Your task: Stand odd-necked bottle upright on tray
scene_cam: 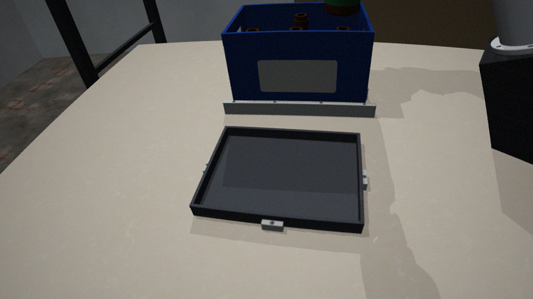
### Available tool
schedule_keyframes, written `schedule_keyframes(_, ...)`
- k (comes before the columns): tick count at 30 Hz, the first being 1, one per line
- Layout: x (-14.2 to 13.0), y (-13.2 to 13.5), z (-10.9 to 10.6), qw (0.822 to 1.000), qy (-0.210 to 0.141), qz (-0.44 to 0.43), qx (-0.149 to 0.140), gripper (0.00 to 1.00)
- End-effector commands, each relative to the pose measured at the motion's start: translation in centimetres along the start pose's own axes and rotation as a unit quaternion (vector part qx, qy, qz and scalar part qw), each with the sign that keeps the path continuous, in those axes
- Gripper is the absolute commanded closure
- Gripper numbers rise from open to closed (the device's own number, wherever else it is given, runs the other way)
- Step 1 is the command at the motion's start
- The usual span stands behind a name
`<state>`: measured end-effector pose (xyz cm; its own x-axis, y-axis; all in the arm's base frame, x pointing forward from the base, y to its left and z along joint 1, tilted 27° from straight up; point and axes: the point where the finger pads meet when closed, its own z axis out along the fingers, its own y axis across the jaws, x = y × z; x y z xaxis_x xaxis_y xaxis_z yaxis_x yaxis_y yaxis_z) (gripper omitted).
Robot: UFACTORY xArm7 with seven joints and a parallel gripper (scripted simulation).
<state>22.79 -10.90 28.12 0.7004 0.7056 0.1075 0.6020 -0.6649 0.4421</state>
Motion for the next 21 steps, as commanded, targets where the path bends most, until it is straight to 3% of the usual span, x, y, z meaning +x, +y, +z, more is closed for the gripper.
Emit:
schedule_keyframes(1,0.05,0.11,-0.14,1.000,0.001,0.000,-0.002,1.00)
schedule_keyframes(21,0.04,0.10,-0.63,1.000,0.001,0.000,-0.002,1.00)
